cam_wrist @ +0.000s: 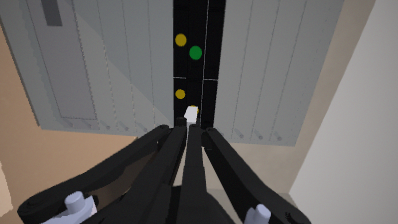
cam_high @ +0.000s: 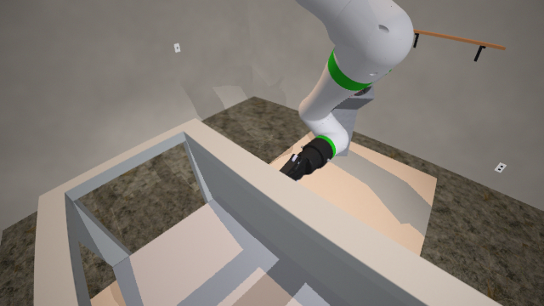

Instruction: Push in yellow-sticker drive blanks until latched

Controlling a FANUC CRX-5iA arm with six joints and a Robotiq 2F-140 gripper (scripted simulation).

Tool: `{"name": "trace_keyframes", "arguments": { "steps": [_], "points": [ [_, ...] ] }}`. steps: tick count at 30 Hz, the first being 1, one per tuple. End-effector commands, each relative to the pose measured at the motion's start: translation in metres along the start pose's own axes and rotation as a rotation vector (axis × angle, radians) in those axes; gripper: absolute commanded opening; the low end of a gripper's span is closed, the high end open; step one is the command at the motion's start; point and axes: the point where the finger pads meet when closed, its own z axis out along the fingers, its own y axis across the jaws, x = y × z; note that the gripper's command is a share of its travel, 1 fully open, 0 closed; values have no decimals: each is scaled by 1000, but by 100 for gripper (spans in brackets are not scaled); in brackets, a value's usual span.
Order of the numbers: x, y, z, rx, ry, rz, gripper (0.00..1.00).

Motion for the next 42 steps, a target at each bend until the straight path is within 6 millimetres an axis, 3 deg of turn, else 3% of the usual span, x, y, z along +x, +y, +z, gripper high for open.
{"name": "trace_keyframes", "arguments": {
  "steps": [1,33,42],
  "points": [
    [0,0,0,0,0,0,0],
    [0,0,0,0,0,0,0],
    [0,0,9,0,0,0,0]
  ]
}}
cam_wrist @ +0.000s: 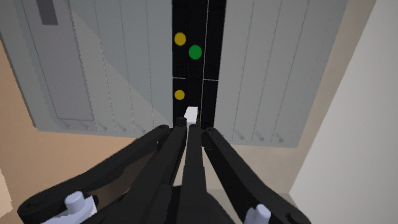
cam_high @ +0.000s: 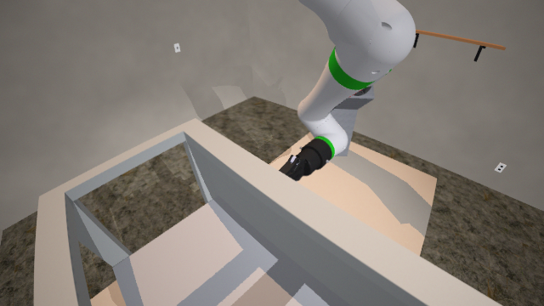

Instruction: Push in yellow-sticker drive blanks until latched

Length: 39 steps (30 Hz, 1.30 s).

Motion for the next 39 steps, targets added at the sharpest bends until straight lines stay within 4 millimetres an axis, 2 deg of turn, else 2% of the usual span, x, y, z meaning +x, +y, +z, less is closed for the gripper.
{"name": "trace_keyframes", "arguments": {
  "steps": [1,32,39],
  "points": [
    [0,0,3,0,0,0,0],
    [0,0,14,0,0,0,0],
    [0,0,23,0,0,0,0]
  ]
}}
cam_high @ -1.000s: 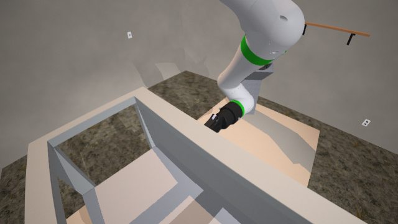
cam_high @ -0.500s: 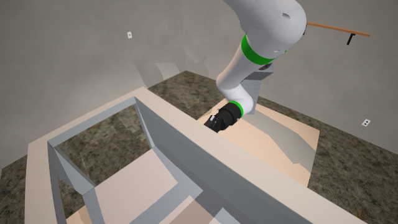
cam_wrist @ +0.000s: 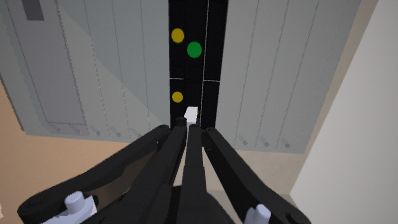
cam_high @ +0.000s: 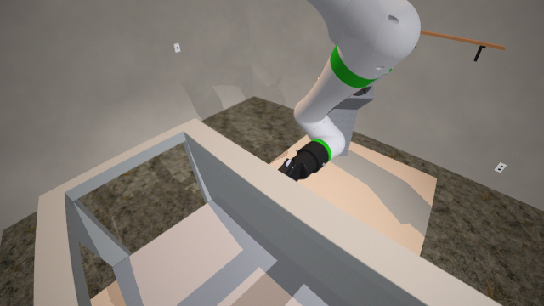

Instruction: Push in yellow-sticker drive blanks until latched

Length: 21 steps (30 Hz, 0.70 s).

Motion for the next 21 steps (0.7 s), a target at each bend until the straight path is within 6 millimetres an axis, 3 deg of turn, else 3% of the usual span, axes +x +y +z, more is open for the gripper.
{"name": "trace_keyframes", "arguments": {
  "steps": [1,21],
  "points": [
    [0,0,2,0,0,0,0],
    [0,0,5,0,0,0,0]
  ]
}}
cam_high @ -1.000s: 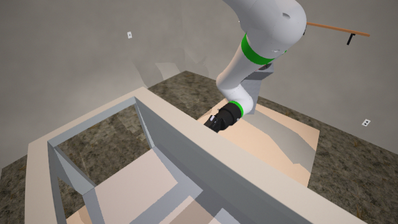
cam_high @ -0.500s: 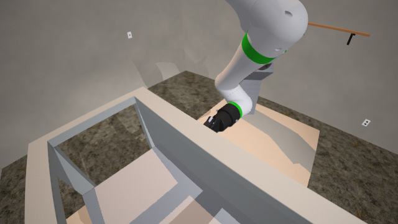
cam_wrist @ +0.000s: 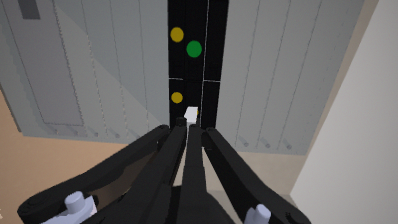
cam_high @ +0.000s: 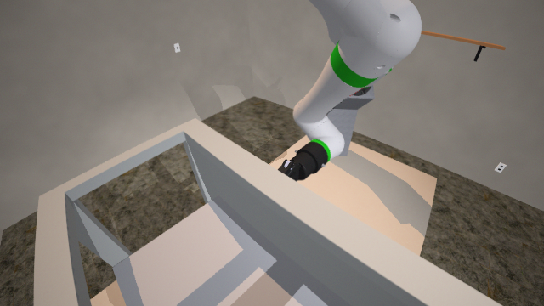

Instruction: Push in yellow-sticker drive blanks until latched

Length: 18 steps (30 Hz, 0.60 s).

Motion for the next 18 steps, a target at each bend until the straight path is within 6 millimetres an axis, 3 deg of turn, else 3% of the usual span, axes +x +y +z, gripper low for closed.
{"name": "trace_keyframes", "arguments": {
  "steps": [1,18],
  "points": [
    [0,0,0,0,0,0,0],
    [0,0,3,0,0,0,0]
  ]
}}
